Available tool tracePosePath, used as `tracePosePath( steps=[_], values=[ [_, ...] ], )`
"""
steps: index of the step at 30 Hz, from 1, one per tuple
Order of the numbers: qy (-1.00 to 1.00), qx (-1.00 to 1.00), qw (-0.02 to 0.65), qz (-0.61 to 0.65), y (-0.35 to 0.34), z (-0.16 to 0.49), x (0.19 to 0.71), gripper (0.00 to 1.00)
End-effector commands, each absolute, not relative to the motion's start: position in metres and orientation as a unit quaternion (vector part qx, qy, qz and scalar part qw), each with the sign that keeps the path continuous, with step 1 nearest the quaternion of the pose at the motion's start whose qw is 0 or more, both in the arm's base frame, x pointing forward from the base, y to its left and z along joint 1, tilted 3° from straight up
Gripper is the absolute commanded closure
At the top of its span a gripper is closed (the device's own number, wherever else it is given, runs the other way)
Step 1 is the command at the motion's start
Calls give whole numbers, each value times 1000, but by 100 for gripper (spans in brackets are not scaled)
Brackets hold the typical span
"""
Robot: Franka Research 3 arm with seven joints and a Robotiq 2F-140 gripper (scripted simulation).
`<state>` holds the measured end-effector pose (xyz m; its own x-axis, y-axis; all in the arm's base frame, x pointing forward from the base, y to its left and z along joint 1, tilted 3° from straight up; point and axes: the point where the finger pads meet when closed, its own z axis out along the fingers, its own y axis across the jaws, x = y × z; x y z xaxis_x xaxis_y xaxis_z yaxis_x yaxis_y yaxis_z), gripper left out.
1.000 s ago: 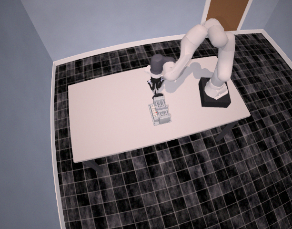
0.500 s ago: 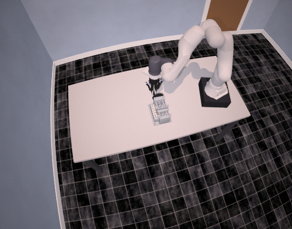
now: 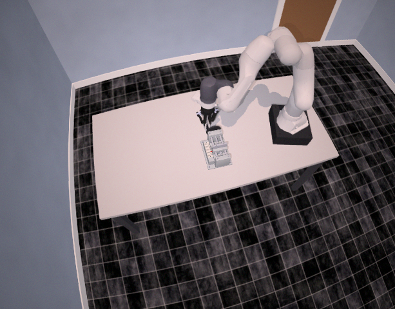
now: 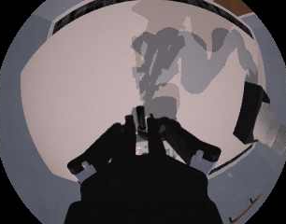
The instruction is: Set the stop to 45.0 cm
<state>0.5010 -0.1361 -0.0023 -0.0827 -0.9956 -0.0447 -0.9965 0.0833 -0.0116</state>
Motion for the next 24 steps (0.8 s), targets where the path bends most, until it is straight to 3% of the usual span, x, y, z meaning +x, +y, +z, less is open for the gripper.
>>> tracePosePath(
  steps=[1, 24],
  values=[
    [737, -676, 20, 10, -136, -6, 501, 96],
    [737, -676, 20, 10, -135, -19, 501, 96]
  ],
)
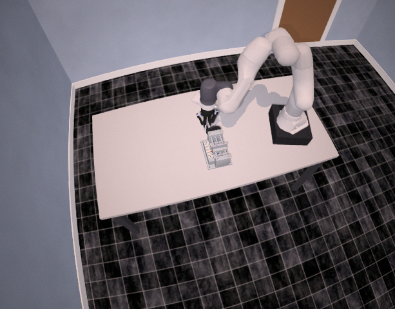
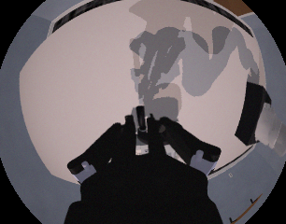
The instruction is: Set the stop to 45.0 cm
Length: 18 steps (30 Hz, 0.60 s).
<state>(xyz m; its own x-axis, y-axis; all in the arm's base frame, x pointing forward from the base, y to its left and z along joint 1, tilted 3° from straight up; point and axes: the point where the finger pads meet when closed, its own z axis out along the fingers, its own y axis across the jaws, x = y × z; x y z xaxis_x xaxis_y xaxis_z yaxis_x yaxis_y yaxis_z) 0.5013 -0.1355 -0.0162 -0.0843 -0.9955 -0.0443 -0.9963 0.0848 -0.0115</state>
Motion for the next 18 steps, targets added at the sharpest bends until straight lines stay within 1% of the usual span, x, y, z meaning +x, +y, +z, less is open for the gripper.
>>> tracePosePath(
  steps=[1, 18],
  values=[
    [737, -676, 20, 10, -135, -20, 501, 96],
    [737, -676, 20, 10, -135, -24, 499, 96]
  ],
)
